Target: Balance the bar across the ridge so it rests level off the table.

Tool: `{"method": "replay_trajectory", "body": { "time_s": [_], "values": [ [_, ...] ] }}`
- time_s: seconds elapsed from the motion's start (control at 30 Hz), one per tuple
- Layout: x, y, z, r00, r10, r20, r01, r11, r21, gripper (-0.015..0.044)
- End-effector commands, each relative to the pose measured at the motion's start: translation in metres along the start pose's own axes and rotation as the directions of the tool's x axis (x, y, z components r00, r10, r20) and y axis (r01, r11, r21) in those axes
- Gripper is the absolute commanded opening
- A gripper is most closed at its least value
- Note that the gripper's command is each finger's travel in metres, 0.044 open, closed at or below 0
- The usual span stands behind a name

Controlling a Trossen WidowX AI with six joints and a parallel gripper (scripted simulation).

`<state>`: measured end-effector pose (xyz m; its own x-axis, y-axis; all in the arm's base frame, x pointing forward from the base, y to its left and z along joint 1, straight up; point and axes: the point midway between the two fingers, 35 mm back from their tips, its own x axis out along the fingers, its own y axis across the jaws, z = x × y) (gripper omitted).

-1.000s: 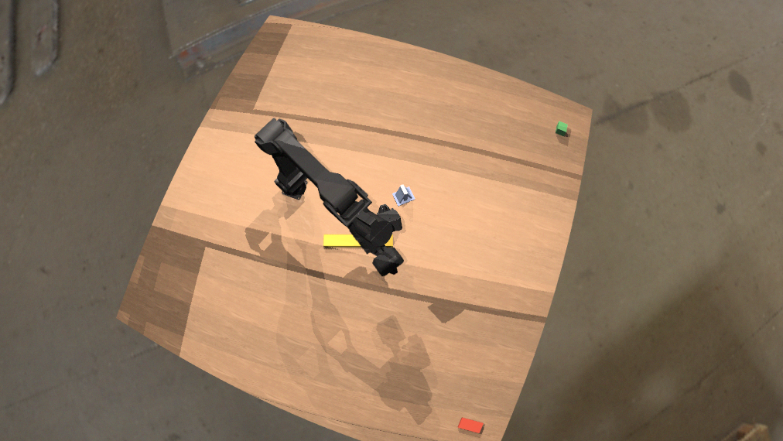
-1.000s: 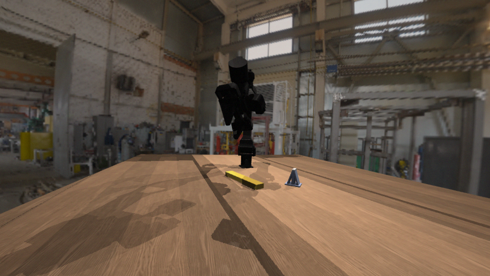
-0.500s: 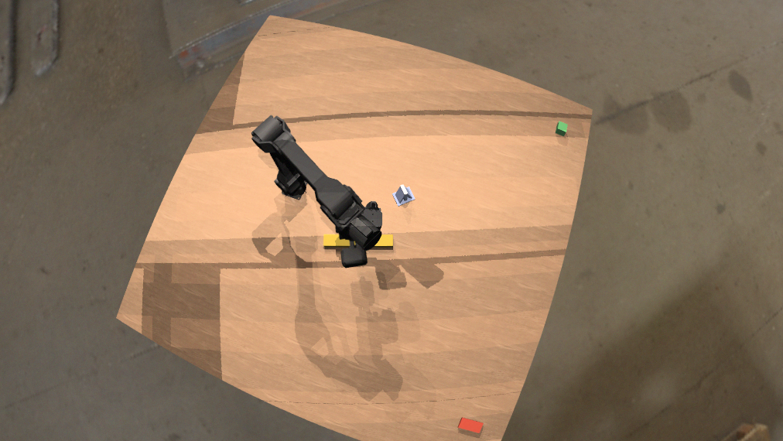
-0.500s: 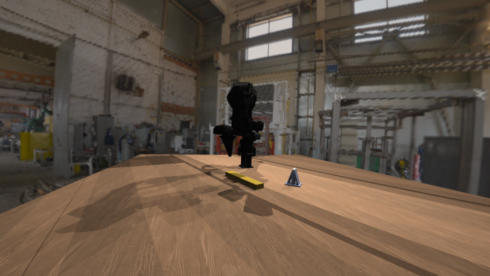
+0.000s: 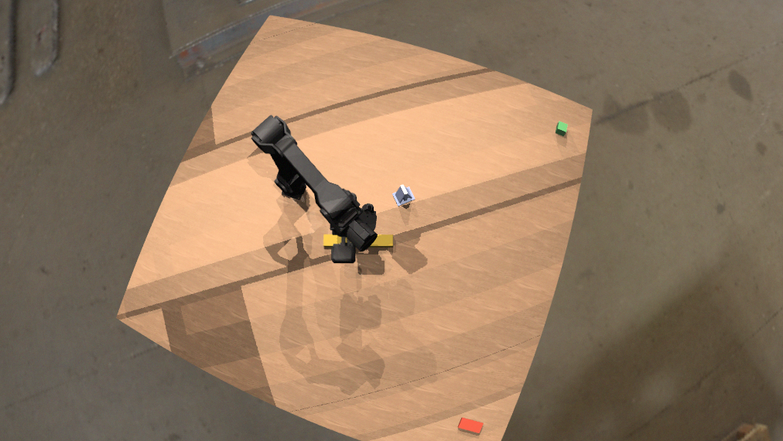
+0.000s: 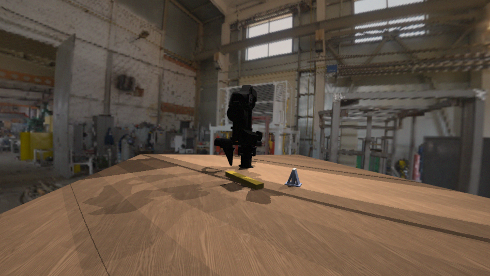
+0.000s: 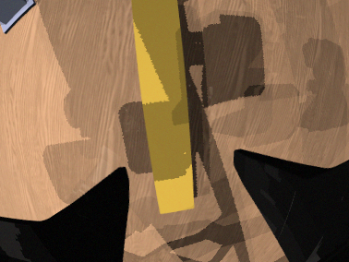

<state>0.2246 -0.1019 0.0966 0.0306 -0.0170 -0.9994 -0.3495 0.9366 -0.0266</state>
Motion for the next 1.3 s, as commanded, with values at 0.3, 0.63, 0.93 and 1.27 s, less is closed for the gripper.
{"method": "replay_trajectory", "body": {
  "time_s": [0.3,0.63,0.93,1.27],
  "values": [
    [0.03,0.002,-0.002,1.0,0.009,-0.005,-0.009,1.0,0.005,0.0315],
    [0.046,0.003,-0.002,1.0,0.009,-0.005,-0.009,1.0,0.005,0.0315],
    [0.05,0.003,-0.002,1.0,0.009,-0.005,-0.009,1.0,0.005,0.0315],
    [0.05,0.003,-0.003,1.0,0.009,-0.009,-0.009,1.0,0.001,0.0184]
  ]
}}
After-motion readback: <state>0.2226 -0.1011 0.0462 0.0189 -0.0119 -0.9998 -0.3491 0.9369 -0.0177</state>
